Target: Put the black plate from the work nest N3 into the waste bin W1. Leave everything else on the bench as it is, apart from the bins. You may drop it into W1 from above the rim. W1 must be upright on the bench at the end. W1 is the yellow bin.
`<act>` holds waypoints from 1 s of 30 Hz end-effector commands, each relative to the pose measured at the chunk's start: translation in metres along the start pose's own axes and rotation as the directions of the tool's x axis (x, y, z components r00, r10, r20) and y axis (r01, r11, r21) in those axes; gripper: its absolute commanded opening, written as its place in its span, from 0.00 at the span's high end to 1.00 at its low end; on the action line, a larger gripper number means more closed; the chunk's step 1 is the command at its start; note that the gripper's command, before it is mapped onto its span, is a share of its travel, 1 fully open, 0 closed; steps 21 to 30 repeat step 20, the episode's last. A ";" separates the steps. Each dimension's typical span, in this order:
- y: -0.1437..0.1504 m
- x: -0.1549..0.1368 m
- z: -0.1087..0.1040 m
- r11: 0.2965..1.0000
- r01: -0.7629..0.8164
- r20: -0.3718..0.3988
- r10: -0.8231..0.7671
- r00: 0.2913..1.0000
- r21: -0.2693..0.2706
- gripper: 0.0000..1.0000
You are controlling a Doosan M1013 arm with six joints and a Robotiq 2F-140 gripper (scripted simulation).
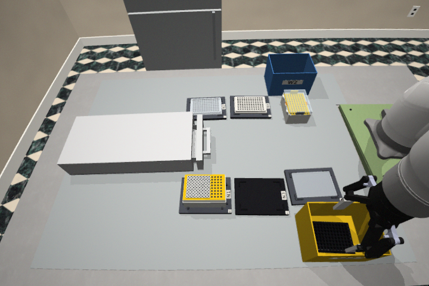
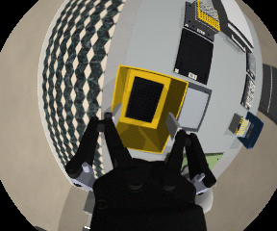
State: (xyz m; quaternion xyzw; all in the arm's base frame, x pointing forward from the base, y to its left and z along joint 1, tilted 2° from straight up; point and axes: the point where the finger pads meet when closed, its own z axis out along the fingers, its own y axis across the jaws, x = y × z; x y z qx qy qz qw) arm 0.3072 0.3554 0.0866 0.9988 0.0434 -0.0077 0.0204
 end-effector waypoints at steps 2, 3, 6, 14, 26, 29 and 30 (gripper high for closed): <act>0.000 0.000 0.000 1.000 0.000 0.000 0.000 1.000 0.000 0.30; 0.000 0.000 0.000 1.000 0.000 0.000 0.000 1.000 0.000 0.30; 0.000 0.000 0.000 1.000 0.000 0.000 0.000 1.000 0.000 0.30; 0.000 0.000 0.000 1.000 0.000 0.000 0.000 1.000 0.000 0.30; 0.000 0.000 -0.008 1.000 0.000 0.000 0.000 1.000 0.000 0.30; 0.000 0.000 -0.008 1.000 0.000 0.000 0.000 1.000 0.000 0.30; 0.000 0.000 -0.008 1.000 0.000 0.000 0.000 1.000 0.000 0.30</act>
